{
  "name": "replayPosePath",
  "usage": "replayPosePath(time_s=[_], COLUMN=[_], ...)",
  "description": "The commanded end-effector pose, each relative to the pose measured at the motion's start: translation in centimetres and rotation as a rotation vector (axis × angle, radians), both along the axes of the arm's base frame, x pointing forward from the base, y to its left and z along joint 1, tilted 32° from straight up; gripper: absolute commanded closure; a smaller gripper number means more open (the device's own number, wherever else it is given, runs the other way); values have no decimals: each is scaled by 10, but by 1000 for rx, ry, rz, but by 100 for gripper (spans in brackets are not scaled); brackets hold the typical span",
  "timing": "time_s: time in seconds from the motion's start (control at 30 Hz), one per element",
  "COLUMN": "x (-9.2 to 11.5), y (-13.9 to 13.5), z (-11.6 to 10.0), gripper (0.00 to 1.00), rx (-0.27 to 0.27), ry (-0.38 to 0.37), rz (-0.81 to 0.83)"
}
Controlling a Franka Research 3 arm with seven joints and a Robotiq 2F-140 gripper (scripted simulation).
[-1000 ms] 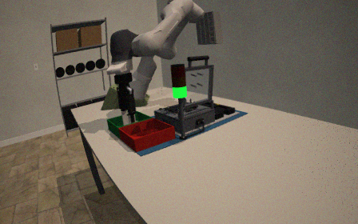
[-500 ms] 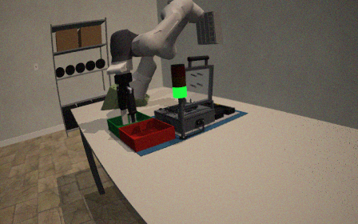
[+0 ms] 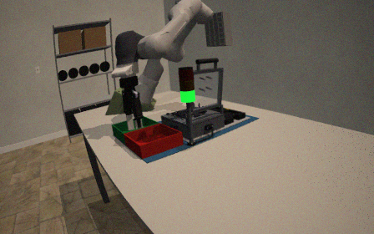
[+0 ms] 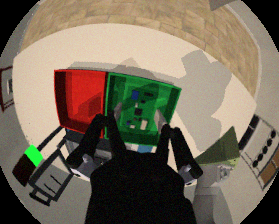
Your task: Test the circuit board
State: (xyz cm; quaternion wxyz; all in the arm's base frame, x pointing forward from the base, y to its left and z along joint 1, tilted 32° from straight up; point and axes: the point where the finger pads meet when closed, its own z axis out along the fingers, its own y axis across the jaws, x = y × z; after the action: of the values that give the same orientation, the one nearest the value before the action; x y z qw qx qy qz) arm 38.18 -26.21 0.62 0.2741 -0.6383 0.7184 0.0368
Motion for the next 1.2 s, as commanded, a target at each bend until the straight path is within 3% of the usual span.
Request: replayPosePath(time_s=[0.0, 0.63, 1.17], x=[1, -1, -28], y=[-1, -4, -35], z=[0, 5, 71], gripper=[42, 42, 42], rx=[-5, -5, -5], ry=[-3, -3, -3], rz=[3, 3, 3])
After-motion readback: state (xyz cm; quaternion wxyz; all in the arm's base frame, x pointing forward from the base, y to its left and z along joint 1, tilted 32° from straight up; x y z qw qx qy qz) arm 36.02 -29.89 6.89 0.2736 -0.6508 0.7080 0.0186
